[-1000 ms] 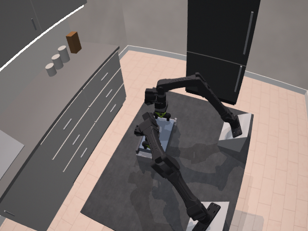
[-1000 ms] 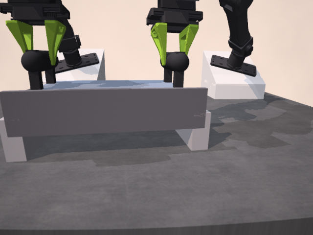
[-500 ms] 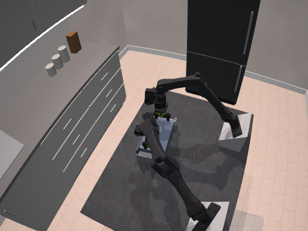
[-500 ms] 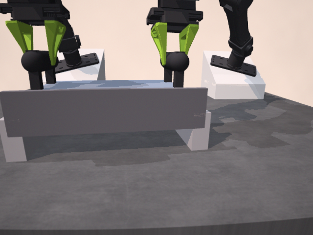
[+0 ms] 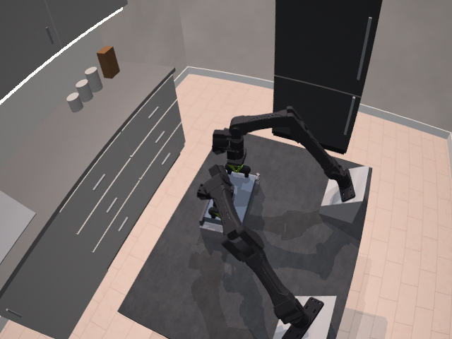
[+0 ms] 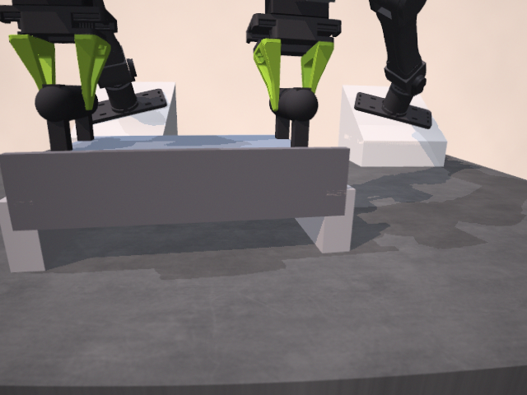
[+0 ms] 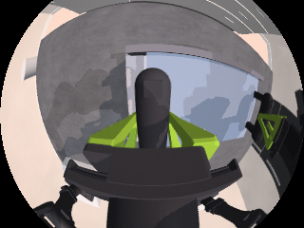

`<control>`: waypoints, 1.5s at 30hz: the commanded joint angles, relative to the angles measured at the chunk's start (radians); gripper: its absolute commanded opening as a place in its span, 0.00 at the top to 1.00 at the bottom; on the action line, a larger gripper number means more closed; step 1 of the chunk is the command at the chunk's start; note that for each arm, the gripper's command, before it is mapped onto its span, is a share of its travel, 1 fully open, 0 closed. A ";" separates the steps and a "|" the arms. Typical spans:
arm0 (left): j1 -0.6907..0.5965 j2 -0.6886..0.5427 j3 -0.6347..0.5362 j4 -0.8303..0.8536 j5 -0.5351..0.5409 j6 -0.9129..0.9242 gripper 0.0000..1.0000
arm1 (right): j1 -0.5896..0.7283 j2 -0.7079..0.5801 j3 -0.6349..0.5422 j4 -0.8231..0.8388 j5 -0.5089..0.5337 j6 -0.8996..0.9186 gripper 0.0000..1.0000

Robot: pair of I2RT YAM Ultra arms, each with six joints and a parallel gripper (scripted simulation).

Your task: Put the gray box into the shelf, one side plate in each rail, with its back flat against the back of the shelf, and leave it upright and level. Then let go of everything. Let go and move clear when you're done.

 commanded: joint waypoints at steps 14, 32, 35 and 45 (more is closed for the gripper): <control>-0.030 -0.074 0.019 0.058 -0.030 0.008 0.84 | 0.024 -0.053 0.026 0.047 0.006 -0.017 0.84; -0.031 -0.058 0.030 0.053 -0.038 0.008 0.00 | 0.014 -0.047 0.021 0.053 -0.008 -0.021 0.00; -0.033 -0.020 0.031 0.050 -0.039 0.012 0.00 | 0.013 -0.047 0.022 0.053 -0.005 -0.021 0.00; -0.033 -0.046 0.036 0.041 -0.038 0.012 0.00 | 0.013 -0.053 0.022 0.052 -0.005 -0.020 0.00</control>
